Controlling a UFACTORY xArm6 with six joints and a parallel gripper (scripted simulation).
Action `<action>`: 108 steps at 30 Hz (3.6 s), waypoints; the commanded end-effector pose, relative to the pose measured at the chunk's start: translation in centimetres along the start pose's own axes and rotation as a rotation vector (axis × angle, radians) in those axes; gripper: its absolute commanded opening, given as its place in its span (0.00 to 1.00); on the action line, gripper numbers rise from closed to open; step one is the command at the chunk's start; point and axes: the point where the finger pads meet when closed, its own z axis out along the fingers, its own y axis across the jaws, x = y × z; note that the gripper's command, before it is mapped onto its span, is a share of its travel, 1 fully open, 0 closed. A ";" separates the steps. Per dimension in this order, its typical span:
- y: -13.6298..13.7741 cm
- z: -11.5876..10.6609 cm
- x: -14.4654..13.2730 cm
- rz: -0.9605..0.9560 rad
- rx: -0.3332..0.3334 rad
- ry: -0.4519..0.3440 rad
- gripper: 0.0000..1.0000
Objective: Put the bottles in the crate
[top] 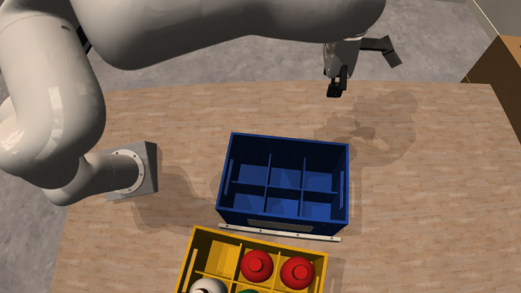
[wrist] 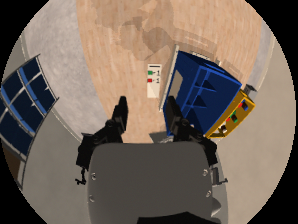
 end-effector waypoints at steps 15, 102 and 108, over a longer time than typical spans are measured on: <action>2.7 1.4 3.8 0.001 0.002 0.003 0.65; 18.8 -2.0 -0.8 0.187 0.002 0.003 0.65; 21.1 -2.5 -1.5 0.187 0.002 0.003 0.65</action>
